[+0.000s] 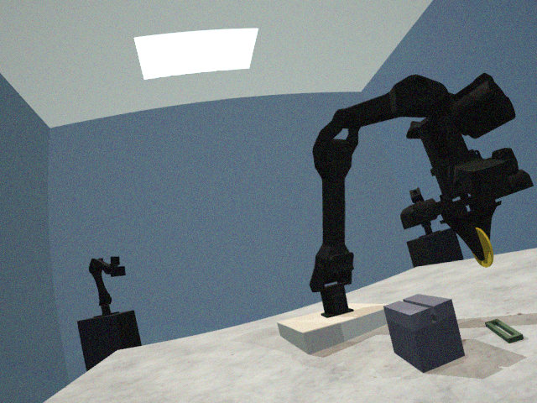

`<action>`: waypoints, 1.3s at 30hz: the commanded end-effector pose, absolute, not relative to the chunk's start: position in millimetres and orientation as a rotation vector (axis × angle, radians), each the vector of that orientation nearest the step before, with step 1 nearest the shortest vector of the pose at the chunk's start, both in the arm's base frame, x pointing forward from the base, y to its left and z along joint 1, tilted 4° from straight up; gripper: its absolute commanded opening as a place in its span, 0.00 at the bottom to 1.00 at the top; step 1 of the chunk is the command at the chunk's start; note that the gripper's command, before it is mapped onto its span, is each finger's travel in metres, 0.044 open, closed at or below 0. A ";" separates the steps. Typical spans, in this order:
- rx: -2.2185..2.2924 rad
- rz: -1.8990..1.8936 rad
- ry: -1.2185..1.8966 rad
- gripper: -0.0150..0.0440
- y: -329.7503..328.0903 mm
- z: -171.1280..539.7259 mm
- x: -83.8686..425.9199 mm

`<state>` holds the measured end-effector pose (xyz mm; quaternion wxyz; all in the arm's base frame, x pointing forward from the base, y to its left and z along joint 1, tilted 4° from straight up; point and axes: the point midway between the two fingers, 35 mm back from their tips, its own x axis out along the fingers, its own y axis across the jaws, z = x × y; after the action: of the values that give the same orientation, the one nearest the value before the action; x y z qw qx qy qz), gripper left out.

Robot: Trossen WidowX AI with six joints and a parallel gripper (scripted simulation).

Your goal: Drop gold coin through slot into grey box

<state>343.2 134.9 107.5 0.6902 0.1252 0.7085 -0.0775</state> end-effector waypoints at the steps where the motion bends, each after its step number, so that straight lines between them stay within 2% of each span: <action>1: 0.183 -0.075 1.582 0.25 138.2 110.4 342.2; 10: 0.119 -0.010 1.582 0.25 138.3 110.9 340.7; 39: 0.114 -0.015 1.583 0.25 65.3 107.2 322.1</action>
<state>325.7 73.5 109.0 0.7015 0.0549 0.7105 -0.0064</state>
